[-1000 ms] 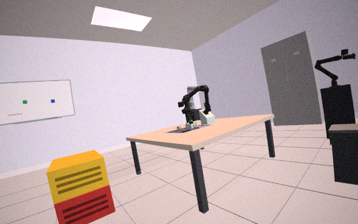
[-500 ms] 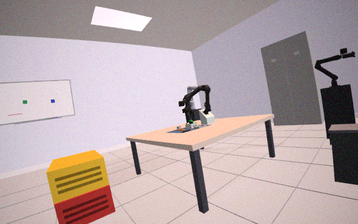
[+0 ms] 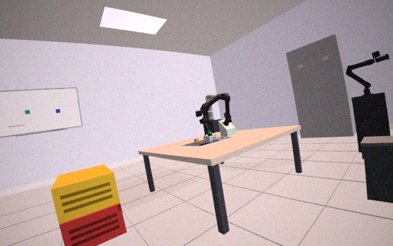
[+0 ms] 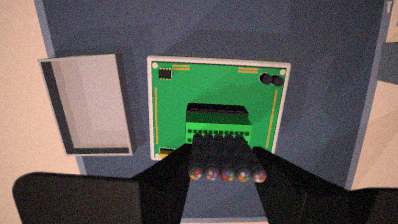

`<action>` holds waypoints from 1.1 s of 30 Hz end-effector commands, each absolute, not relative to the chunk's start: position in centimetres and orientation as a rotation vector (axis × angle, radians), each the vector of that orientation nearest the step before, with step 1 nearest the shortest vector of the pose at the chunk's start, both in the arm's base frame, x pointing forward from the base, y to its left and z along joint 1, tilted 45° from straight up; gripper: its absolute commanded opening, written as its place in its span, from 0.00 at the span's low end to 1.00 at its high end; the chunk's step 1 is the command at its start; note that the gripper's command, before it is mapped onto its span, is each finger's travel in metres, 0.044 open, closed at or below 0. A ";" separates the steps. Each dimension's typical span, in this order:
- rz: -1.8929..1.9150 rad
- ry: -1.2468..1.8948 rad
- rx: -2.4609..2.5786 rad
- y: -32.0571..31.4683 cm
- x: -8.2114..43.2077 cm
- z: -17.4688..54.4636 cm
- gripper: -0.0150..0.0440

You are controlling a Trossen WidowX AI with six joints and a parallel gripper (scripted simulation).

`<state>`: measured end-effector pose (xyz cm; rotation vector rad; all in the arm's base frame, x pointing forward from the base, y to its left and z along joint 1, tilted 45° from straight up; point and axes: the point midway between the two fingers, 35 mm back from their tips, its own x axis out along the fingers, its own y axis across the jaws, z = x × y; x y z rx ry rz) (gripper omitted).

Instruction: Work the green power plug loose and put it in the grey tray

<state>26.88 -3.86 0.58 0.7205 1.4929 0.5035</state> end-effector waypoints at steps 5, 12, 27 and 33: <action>0.376 1.518 0.628 -4.0 26.8 2.4 0.25; 0.492 1.473 0.747 -5.1 26.6 1.5 0.25; 0.446 1.492 0.701 -5.0 26.6 2.2 0.25; 0.375 1.519 0.628 -4.5 26.8 2.8 0.25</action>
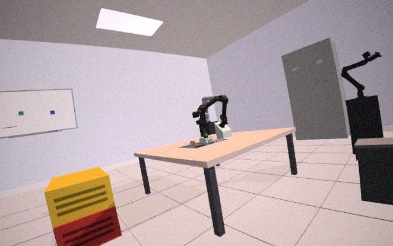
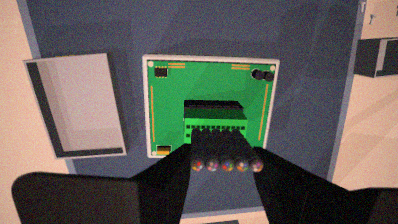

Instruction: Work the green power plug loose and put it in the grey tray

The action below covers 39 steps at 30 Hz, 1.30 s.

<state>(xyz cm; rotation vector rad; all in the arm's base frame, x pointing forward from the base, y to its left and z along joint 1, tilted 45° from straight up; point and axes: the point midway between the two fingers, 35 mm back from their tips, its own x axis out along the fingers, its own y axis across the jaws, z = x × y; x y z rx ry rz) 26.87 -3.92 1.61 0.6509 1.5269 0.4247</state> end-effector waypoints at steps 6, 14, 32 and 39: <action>0.480 1.479 0.734 -5.4 26.6 2.1 0.25; 0.480 1.480 0.734 -6.0 26.5 2.7 0.25; 0.480 1.479 0.734 -4.2 26.7 0.9 0.61; 0.481 1.479 0.735 -4.1 26.7 0.8 0.68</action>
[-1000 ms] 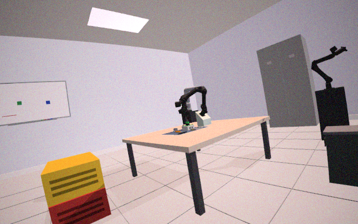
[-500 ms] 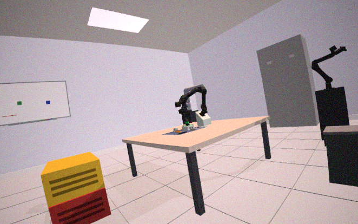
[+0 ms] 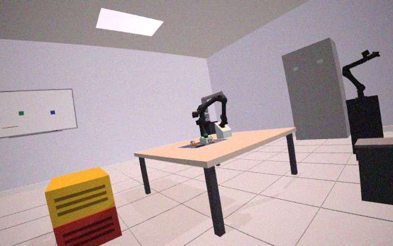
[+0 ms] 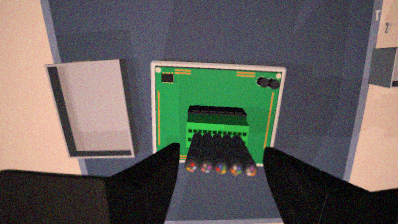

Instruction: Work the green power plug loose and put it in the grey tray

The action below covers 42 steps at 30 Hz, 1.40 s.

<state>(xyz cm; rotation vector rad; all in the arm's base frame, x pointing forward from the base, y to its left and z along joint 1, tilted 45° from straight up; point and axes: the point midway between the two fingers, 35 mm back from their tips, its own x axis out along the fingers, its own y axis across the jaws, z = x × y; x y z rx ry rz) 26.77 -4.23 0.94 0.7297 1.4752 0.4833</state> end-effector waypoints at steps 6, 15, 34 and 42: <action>0.481 1.479 0.735 -3.4 26.7 0.0 0.68; 0.481 1.479 0.735 -2.7 26.8 -0.6 0.68; 0.481 1.479 0.735 -2.7 26.8 -0.6 0.25; 0.479 1.480 0.733 -3.3 26.7 0.1 0.25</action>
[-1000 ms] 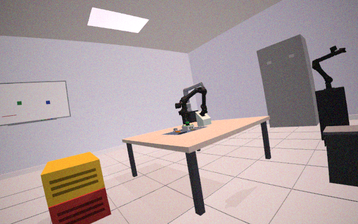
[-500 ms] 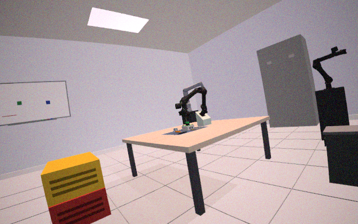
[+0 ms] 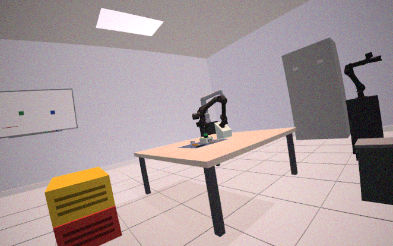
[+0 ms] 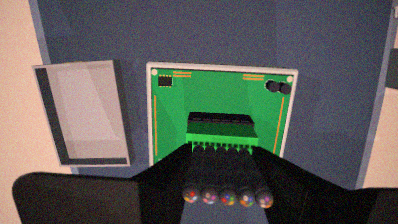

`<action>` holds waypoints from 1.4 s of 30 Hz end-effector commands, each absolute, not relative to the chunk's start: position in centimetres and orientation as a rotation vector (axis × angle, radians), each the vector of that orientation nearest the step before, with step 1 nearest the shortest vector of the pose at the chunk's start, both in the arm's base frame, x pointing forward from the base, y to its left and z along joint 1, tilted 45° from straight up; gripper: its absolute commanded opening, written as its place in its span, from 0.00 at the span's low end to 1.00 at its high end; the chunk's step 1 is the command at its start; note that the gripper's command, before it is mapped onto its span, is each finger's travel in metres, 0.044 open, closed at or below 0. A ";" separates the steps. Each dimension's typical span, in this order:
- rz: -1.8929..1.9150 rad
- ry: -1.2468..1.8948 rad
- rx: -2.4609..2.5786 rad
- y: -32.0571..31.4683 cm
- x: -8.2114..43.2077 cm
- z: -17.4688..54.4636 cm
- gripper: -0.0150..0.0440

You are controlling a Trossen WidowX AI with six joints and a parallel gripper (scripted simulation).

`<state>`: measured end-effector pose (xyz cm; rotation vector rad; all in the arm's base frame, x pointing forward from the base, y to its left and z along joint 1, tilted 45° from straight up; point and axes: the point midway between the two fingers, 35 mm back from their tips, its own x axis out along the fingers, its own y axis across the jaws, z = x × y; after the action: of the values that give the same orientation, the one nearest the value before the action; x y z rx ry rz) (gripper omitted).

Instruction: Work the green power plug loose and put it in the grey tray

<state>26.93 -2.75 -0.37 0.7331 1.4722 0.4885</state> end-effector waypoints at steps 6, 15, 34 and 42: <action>0.418 1.503 0.671 -3.5 26.8 1.2 0.25; 0.544 1.452 0.799 -4.6 26.6 0.3 0.25; 0.377 1.518 0.629 -3.6 26.8 1.9 0.25; 0.519 1.462 0.774 -4.8 26.6 0.9 0.25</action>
<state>26.85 -3.29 0.45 0.7031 1.4919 0.4948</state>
